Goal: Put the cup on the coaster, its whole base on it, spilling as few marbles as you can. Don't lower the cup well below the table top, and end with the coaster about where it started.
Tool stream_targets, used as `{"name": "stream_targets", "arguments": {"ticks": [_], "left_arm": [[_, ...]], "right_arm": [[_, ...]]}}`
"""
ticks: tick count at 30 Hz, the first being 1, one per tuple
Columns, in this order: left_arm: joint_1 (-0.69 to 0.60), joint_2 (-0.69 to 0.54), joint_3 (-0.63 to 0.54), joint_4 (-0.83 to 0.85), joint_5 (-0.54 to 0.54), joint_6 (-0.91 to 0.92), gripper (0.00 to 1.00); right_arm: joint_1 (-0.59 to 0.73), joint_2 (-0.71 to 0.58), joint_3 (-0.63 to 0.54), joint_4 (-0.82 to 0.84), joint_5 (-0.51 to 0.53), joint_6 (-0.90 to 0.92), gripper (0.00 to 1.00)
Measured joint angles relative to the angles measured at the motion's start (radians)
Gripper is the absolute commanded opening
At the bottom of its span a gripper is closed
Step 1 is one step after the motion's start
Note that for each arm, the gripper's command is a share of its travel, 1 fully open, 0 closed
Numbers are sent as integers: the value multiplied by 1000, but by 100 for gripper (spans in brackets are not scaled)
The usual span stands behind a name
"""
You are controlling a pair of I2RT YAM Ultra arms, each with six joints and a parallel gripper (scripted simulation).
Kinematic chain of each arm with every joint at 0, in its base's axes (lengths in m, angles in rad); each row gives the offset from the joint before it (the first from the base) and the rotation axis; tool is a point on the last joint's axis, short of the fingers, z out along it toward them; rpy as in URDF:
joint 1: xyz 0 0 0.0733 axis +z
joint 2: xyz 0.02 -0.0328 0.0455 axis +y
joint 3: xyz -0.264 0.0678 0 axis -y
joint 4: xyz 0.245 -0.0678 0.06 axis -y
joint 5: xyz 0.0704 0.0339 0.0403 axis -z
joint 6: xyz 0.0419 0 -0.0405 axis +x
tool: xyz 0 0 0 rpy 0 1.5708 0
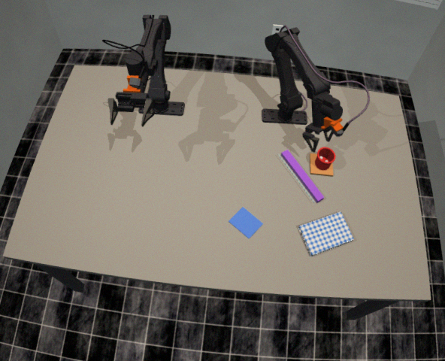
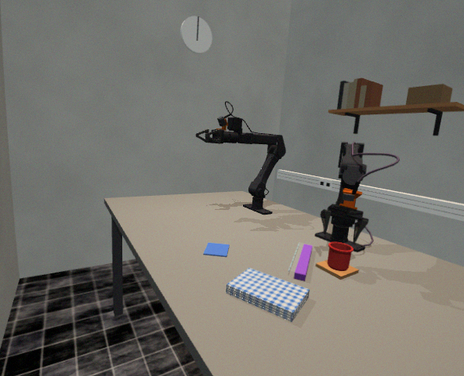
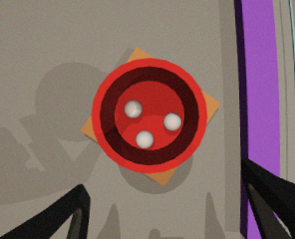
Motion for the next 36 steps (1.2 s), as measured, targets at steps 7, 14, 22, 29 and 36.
{"name": "stream_targets", "arguments": {"ticks": [7, 14, 22, 29, 36], "left_arm": [[-51, -44, 1, 18, -19, -28, 100], [-262, -166, 100, 97, -65, -39, 100], [-432, -163, 190, 319, -124, 15, 100], [-521, -82, 254, 541, -123, 123, 100], [-534, 31, 321, 727, -82, 204, 100]], "right_arm": [[0, 0, 0, 0, 0, 0, 100], [0, 0, 0, 0, 0, 0, 100], [0, 0, 0, 0, 0, 0, 100], [0, 0, 0, 0, 0, 0, 100], [0, 0, 0, 0, 0, 0, 100]]}}
